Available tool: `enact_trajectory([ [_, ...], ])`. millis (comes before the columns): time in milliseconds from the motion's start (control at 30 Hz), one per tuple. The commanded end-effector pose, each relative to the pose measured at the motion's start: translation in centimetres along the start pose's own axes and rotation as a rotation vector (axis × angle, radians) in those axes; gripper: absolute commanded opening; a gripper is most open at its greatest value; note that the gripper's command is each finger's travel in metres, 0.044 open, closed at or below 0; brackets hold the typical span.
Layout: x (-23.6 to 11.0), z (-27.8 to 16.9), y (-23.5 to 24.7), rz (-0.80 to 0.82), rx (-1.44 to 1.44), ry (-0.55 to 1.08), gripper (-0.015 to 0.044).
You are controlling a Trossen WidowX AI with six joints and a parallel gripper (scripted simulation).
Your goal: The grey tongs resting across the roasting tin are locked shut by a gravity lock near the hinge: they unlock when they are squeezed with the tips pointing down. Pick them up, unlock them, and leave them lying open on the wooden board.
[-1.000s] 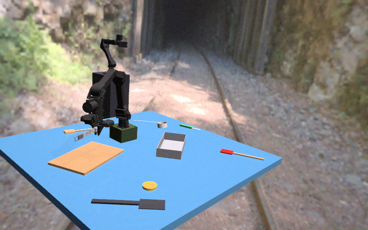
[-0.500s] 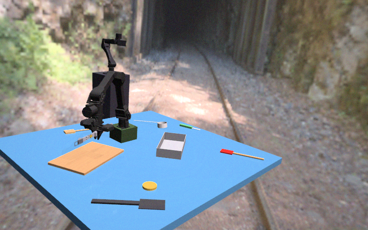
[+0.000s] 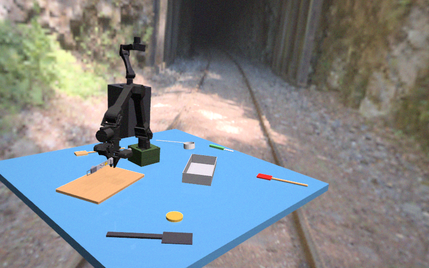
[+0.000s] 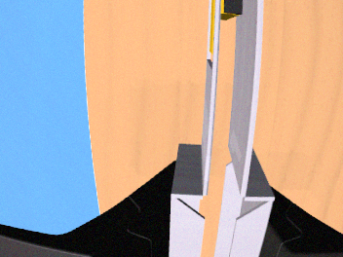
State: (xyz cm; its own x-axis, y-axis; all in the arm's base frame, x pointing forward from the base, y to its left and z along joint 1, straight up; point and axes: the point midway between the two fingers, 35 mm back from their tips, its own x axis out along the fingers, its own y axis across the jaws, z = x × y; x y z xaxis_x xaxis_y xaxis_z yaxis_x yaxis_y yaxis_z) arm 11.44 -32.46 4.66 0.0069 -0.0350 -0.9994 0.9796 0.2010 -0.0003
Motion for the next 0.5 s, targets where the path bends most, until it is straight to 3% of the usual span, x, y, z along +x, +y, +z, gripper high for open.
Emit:
enact_trajectory([
  [0,0.8,0.0,0.1,0.004,-0.004,0.003,-0.0150],
  [467,3.0,-0.2,0.0,0.004,-0.004,0.004,-0.0150],
])
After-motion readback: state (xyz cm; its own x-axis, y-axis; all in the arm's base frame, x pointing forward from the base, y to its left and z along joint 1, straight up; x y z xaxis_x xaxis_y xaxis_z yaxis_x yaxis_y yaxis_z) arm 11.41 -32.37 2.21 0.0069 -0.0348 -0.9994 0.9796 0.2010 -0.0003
